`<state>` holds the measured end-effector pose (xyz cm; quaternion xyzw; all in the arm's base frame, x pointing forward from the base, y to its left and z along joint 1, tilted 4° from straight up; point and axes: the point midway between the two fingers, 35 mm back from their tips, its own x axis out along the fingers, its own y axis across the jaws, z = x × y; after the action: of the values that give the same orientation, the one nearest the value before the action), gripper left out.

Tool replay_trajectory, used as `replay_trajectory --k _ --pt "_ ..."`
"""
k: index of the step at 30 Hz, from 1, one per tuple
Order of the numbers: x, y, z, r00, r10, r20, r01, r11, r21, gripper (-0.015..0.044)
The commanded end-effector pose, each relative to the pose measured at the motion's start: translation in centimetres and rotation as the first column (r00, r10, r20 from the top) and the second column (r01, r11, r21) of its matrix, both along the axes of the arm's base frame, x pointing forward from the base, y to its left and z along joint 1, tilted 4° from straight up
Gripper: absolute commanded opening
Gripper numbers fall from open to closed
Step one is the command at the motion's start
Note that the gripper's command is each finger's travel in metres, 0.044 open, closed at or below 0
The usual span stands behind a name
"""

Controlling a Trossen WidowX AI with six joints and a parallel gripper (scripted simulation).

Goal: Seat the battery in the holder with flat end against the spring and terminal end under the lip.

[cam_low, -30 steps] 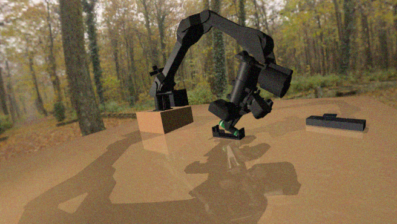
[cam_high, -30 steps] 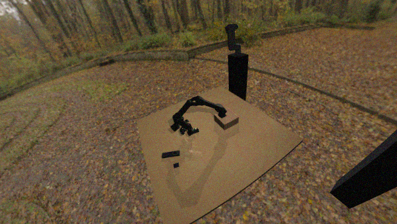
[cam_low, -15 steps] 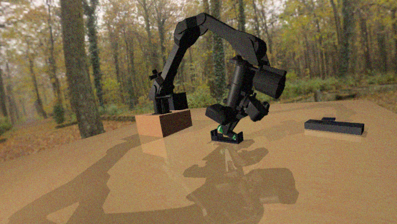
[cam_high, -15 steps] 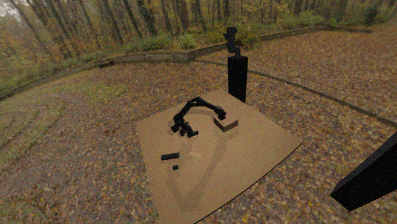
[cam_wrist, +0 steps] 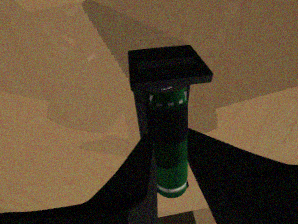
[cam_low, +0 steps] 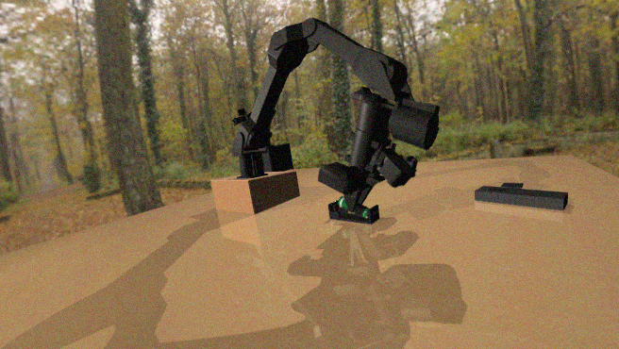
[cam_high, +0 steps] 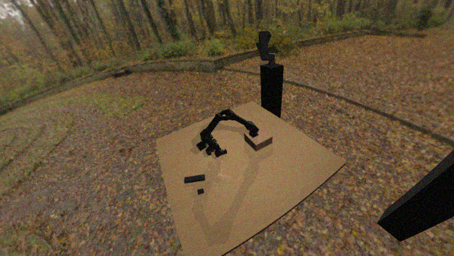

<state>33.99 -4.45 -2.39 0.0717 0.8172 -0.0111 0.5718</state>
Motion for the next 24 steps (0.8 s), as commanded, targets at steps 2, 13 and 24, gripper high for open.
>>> replay_trajectory --k 2,13,24 --pt "0.49 -0.06 -0.21 0.999 -0.007 0.048 0.008 1.0 -0.006 0.0061" --pt "0.32 -0.03 -0.36 0.996 -0.01 0.093 0.011 1.0 -0.012 0.0061" --pt "0.11 0.01 -0.5 0.99 -0.012 0.138 0.015 1.0 -0.018 0.0061"
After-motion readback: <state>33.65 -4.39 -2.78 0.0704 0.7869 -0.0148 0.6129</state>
